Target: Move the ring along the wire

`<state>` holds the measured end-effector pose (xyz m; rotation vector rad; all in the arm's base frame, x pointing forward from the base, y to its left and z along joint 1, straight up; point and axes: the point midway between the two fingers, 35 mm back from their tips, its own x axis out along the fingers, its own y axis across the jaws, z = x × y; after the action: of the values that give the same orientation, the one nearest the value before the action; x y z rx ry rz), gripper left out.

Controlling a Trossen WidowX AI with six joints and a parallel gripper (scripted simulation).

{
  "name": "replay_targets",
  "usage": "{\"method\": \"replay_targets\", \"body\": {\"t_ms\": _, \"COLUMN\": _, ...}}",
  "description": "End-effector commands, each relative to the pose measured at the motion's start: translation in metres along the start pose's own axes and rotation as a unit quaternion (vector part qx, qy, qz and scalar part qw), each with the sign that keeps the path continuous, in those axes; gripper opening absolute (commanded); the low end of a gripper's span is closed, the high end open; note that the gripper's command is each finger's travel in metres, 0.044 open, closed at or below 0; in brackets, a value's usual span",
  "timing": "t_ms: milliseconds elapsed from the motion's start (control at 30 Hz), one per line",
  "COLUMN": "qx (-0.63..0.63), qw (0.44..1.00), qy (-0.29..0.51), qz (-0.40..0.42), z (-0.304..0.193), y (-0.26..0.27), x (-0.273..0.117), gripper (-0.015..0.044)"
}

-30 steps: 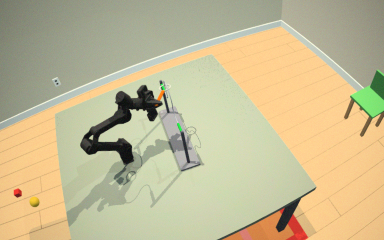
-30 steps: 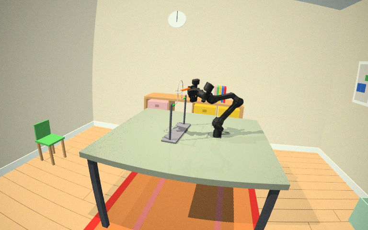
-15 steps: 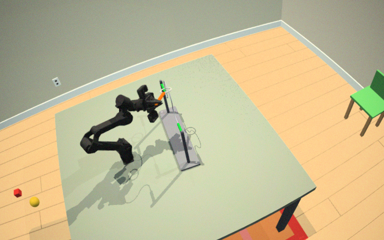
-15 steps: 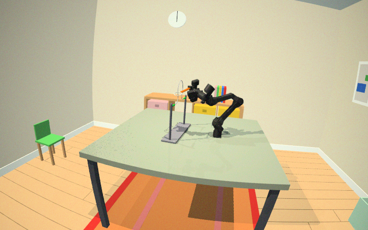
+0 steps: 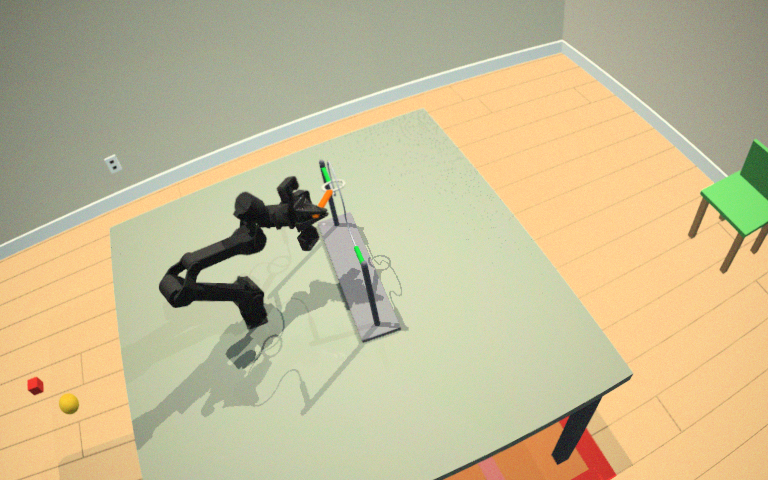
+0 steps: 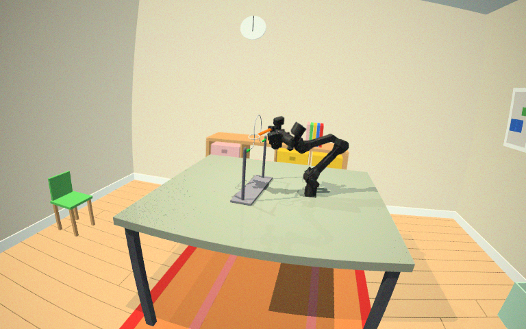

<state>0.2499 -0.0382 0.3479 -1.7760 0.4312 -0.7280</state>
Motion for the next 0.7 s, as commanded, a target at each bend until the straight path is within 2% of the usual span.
{"method": "replay_targets", "body": {"t_ms": 0, "qx": 0.027, "qw": 0.999, "qy": 0.006, "qz": 0.019, "z": -0.003, "y": 0.011, "x": -0.001, "gripper": -0.0150}}
{"method": "replay_targets", "body": {"t_ms": 667, "qx": 0.188, "qw": 0.971, "qy": 0.022, "qz": 0.145, "z": 0.009, "y": 0.073, "x": -0.017, "gripper": -0.0150}}
